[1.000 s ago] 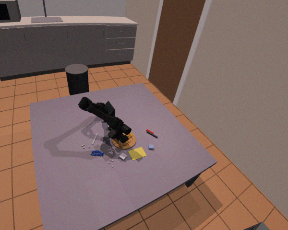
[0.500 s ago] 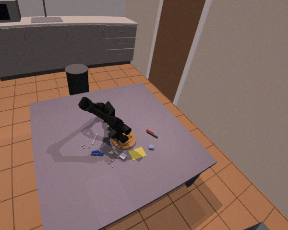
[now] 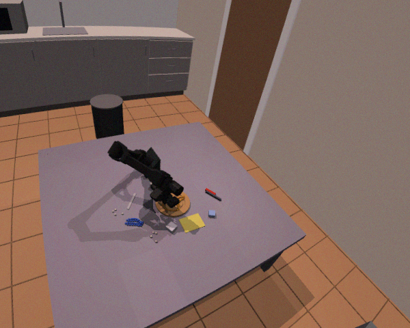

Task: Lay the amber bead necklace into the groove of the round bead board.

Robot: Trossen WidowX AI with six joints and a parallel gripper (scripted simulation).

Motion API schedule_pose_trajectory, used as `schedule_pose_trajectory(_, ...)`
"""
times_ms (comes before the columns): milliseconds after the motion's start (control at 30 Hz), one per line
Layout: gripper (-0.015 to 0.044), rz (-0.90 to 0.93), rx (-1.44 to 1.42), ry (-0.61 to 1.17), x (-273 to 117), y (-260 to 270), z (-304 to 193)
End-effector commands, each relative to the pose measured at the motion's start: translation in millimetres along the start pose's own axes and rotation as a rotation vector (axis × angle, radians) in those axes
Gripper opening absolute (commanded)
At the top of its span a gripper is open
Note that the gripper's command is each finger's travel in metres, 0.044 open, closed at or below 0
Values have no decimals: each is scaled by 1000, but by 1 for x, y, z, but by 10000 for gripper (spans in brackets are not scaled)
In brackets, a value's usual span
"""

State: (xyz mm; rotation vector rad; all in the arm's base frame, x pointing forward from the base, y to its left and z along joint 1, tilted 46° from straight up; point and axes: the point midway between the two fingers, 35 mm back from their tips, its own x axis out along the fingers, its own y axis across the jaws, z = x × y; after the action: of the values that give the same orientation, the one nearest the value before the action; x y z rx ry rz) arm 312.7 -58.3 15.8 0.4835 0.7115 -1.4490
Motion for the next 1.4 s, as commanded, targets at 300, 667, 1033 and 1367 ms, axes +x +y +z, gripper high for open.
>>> schedule_pose_trajectory(300,0,-2,-9,-4,-6,-1,0)
schedule_pose_trajectory(667,0,-3,-10,-4,-6,-11,8)
schedule_pose_trajectory(1033,0,-3,-9,-4,2,-11,8)
schedule_pose_trajectory(1367,236,0,-1,0,-1,-10,8)
